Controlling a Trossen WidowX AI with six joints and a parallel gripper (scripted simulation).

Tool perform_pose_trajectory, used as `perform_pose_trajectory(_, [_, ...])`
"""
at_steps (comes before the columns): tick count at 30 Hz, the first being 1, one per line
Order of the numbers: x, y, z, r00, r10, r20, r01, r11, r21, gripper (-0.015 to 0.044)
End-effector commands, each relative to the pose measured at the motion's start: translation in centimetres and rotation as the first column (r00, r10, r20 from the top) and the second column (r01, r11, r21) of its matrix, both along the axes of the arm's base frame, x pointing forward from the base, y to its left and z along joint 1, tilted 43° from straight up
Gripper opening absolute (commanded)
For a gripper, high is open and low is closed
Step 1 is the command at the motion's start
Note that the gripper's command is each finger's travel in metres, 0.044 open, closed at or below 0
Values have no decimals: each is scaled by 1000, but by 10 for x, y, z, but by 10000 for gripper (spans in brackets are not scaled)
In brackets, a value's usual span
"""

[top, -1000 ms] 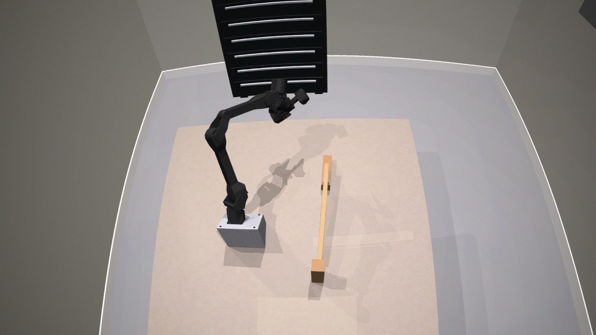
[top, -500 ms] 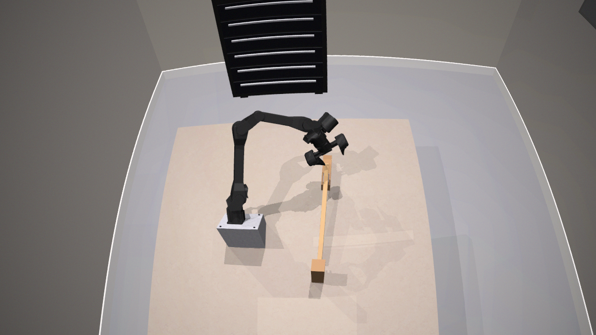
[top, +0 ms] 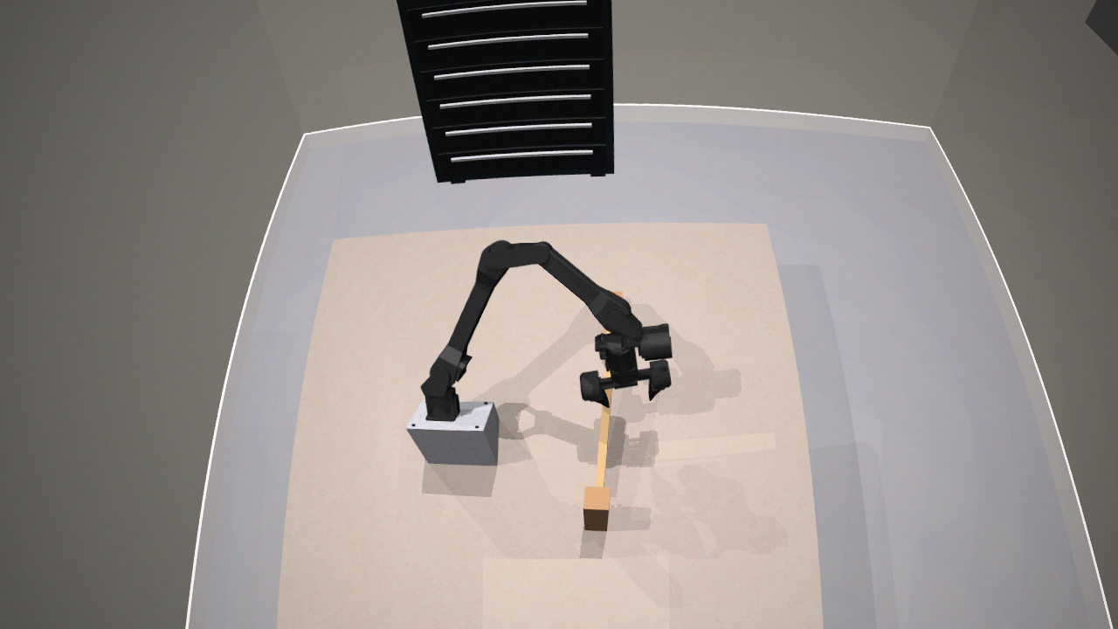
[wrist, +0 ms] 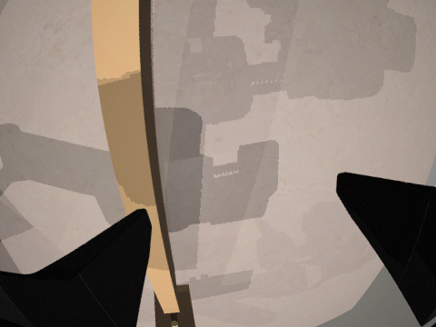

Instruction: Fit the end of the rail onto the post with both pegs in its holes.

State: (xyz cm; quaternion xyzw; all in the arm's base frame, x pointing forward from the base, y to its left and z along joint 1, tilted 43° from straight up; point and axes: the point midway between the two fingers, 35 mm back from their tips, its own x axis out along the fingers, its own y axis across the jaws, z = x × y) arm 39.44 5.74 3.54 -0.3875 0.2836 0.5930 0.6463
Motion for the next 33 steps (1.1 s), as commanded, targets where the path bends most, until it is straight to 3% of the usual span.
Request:
perform_pose_trajectory(1, [-23, -37, -45, 994, 0, -108, 6, 998, 56, 440])
perform_pose_trajectory(5, [-50, -69, -85, 980, -17, -197, 48, 987, 155, 440])
perform_pose_trajectory(33, [-50, -48, -112, 979, -20, -202, 53, 986, 160, 440])
